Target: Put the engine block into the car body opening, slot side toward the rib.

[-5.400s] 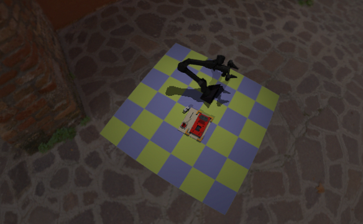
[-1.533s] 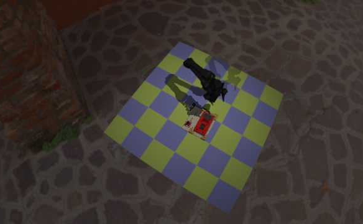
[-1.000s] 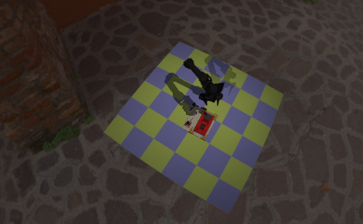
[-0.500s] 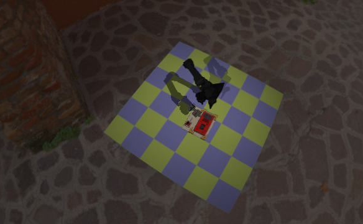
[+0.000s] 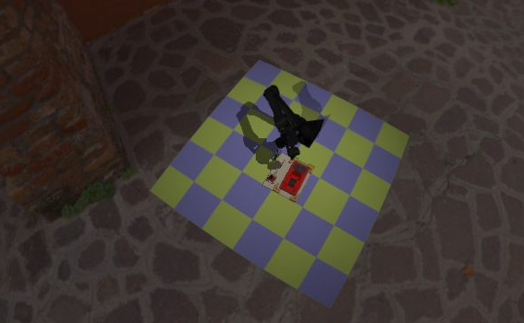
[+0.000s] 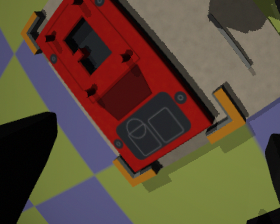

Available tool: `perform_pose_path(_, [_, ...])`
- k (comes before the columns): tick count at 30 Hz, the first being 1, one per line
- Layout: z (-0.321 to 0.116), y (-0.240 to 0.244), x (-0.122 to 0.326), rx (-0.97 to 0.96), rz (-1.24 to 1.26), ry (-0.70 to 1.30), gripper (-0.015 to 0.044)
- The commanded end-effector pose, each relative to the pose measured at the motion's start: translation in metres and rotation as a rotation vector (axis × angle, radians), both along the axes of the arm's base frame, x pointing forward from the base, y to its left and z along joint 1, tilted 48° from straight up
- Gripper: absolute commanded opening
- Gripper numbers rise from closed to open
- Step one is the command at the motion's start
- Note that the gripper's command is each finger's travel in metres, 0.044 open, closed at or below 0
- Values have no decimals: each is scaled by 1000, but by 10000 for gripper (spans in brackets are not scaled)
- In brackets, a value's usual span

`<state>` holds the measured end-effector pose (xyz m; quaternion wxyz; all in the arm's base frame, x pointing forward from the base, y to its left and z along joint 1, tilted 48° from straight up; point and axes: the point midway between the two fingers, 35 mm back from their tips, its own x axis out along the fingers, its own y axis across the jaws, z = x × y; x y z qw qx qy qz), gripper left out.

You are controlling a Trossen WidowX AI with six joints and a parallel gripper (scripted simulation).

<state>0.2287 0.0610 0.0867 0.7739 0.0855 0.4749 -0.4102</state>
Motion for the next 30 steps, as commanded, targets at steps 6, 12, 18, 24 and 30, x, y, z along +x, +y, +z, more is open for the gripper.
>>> perform_pose_path(6, [9, -30, 4, -21, -296, -130, 440])
perform_pose_path(12, [16, -49, 3, -39, -476, -218, 440])
perform_pose_path(18, [22, -67, 2, -64, -649, -313, 440])
perform_pose_path(24, [28, -83, -2, -94, -815, -412, 440])
perform_pose_path(30, [32, -97, -5, -123, -951, -500, 440])
